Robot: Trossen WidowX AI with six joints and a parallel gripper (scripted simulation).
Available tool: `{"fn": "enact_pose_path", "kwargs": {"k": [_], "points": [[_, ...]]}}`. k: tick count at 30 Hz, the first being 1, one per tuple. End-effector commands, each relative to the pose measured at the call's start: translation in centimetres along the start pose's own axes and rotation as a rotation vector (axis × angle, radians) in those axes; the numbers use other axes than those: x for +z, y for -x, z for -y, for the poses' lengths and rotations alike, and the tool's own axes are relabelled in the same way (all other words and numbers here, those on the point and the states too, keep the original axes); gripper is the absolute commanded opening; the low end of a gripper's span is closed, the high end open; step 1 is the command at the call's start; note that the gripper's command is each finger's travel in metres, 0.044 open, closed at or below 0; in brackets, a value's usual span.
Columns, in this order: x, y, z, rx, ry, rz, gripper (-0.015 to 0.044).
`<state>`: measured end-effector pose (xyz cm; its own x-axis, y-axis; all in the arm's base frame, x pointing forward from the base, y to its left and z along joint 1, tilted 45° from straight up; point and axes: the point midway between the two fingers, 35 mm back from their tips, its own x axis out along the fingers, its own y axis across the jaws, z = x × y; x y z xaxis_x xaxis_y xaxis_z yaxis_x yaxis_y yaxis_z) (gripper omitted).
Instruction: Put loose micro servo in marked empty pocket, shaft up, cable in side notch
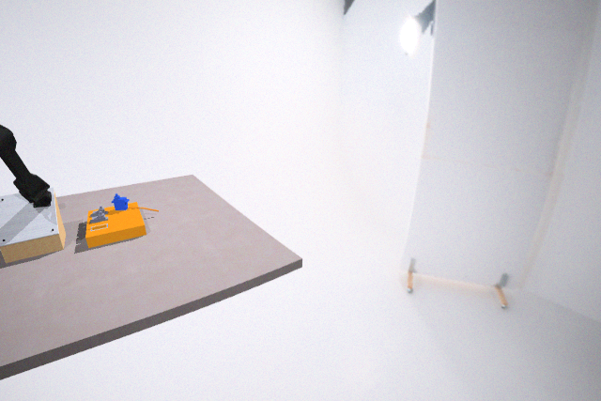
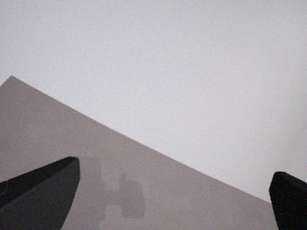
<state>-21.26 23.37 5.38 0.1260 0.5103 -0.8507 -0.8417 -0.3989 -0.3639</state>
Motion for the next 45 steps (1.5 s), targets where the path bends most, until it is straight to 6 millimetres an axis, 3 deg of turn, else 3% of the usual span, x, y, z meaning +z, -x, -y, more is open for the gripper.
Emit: {"fn": "enact_pose_path", "kwargs": {"k": [1,6,14,23,30,37,45], "points": [[0.0,-0.1,0.1,-0.003,0.002,-0.003,0.0426],[0.0,-0.8,1.2,-0.018,-0.016,-0.026,0.0440],[0.0,-3.1,5.1,-0.075,-0.038,-0.090,0.0440],[-1.3,-6.4,11.5,-0.146,0.023,-0.240,0.0440],[-3.5,-8.6,16.8,-0.156,0.109,-0.387,0.0440],[-5.0,-9.4,19.0,-0.153,0.104,-0.454,0.0440],[-9.0,-11.1,24.3,-0.105,0.190,-0.615,0.0440]]}}
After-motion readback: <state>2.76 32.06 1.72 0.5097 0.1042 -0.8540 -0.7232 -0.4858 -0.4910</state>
